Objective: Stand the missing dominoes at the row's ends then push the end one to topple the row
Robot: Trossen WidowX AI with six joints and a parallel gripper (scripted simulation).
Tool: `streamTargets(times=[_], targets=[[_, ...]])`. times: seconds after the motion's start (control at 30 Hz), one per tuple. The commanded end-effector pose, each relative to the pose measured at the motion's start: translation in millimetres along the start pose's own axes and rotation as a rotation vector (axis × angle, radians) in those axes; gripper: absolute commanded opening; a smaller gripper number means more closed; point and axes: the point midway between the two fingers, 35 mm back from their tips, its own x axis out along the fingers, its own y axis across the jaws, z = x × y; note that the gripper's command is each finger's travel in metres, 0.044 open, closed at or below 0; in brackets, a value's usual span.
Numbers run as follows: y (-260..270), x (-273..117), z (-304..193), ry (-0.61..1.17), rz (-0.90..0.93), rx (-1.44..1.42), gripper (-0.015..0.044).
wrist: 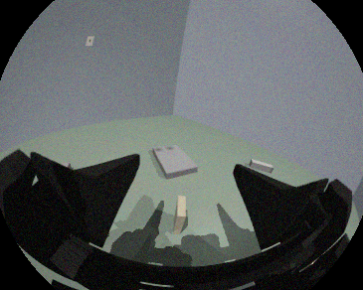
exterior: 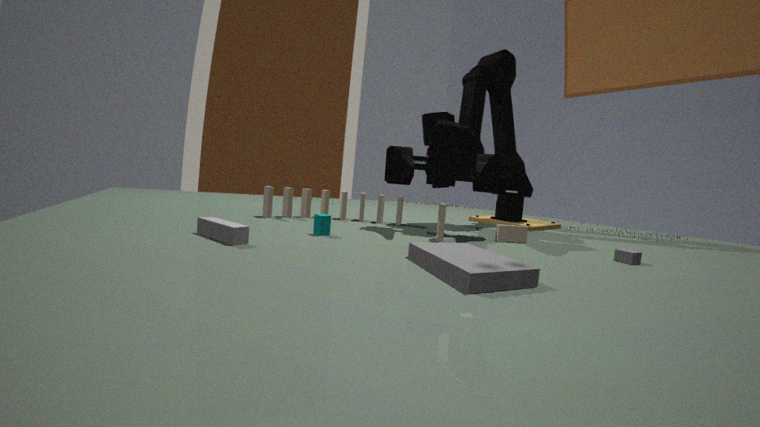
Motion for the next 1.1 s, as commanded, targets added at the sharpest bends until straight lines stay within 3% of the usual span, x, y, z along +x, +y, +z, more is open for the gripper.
streamTargets(times=[0.0,0.27,0.47,1.07], targets=[[-1,0,6,0.008,-0.001,0.017,0.044],[-46,55,-13,0.291,-0.158,0.568,0.044],[-52,80,-4,0.515,-0.344,0.873,0.044],[-31,66,28,0.852,-0.788,1.213,0.044]])
